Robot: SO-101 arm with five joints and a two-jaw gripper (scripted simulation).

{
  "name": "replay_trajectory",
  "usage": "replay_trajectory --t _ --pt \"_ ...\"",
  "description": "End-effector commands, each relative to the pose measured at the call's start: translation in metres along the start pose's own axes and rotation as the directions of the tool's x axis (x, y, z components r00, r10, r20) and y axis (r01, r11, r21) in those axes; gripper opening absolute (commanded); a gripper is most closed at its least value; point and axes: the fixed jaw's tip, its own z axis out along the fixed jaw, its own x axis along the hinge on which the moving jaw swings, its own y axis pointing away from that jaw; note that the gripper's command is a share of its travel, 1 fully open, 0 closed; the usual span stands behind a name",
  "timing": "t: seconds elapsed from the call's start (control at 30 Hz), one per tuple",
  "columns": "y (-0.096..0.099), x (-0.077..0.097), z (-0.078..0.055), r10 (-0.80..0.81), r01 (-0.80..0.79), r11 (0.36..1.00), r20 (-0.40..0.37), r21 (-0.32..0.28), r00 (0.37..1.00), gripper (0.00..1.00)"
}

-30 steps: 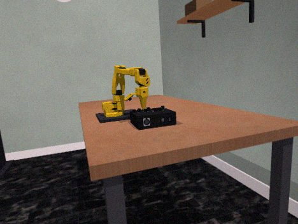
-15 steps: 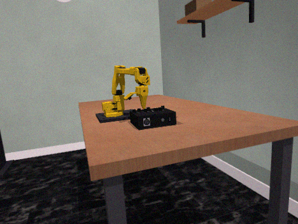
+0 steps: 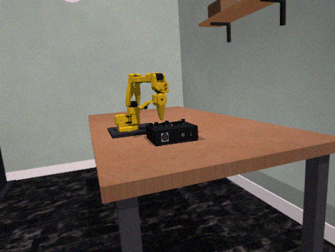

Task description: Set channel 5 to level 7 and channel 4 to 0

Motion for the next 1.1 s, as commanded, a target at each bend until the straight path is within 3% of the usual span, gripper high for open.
replay_trajectory --t 0.0,0.4,1.07 --pt "-0.001 0.002 -0.001 -0.002 0.002 1.000 0.002 0.006 1.000 0.00" --pt "-0.001 0.002 -0.003 -0.002 0.002 1.000 0.000 0.001 1.000 0.00" --pt "-0.002 0.000 -0.023 -0.003 0.002 0.999 -0.023 -0.050 1.000 0.00"
